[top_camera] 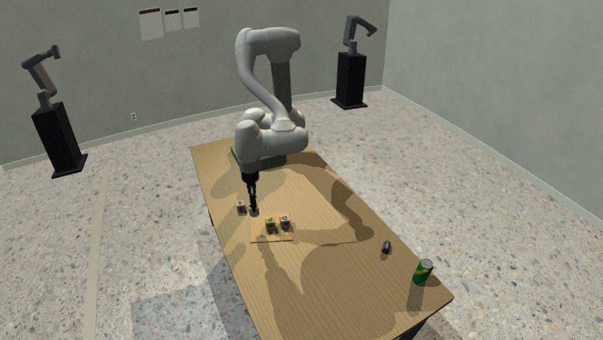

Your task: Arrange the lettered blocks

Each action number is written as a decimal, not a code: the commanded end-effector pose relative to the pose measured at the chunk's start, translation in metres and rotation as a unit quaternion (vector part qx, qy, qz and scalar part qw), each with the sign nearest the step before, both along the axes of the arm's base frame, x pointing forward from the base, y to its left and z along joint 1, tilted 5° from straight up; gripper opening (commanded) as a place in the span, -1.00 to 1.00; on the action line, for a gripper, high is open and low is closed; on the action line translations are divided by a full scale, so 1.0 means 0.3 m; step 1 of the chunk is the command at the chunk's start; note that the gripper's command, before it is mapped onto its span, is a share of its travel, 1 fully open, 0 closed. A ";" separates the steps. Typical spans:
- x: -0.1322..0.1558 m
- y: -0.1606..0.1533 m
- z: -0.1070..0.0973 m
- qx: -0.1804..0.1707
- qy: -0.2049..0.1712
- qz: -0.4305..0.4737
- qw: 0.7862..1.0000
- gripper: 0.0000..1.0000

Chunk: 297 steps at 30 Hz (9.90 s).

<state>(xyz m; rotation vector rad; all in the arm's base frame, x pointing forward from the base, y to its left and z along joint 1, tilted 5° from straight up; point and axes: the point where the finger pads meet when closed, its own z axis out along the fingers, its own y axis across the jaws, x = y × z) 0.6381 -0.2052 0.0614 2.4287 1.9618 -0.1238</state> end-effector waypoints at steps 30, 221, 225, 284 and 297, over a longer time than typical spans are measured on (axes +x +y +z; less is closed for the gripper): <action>-0.014 -0.020 -0.305 0.000 -0.001 0.000 1.000 -0.34; 0.012 0.013 0.213 0.000 -0.001 0.000 1.000 1.00; 0.012 0.013 0.213 0.000 -0.001 0.000 1.000 1.00; 0.012 0.013 0.213 0.000 -0.001 0.000 1.000 1.00; 0.012 0.013 0.213 0.000 -0.001 0.000 1.000 1.00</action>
